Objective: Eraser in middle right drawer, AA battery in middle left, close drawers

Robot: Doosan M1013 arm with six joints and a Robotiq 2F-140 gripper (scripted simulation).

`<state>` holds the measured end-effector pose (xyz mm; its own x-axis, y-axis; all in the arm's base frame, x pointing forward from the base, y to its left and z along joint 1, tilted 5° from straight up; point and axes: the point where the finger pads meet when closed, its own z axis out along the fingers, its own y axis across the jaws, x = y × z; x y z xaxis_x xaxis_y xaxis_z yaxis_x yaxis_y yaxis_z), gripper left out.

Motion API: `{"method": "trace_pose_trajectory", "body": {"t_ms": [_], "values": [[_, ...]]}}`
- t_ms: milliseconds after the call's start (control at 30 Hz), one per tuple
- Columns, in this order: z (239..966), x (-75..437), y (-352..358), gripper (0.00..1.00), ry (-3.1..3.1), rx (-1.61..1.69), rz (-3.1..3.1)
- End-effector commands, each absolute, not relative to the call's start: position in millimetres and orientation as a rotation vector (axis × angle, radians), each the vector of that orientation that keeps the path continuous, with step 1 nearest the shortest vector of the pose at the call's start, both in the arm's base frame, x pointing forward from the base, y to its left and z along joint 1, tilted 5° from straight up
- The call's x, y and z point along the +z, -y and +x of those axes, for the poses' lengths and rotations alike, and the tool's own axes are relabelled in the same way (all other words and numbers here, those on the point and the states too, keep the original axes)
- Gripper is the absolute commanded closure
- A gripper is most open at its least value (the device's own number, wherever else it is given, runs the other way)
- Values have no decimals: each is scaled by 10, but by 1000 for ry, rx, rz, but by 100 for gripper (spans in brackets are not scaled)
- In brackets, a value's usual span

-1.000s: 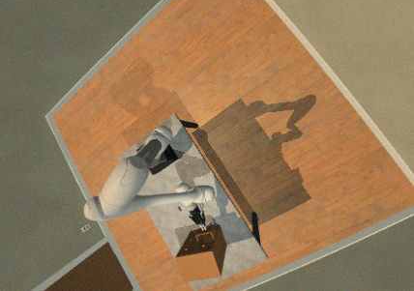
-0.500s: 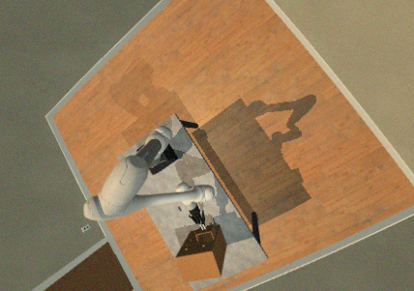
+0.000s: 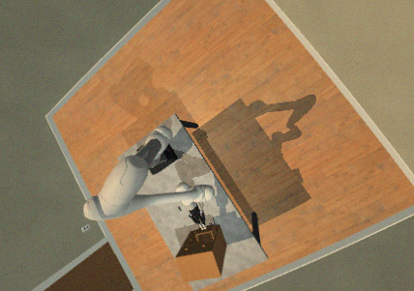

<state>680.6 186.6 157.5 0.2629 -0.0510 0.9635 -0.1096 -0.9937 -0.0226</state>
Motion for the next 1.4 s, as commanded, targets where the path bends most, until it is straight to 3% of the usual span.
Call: {"method": "trace_pose_trajectory", "body": {"t_ms": [0,133,1367], "values": [[6780,1584,-1873,85,160,1875,2456],[6780,1584,-1873,80,160,1875,2456],[5963,1643,-1962,80,160,1875,2456]]}}
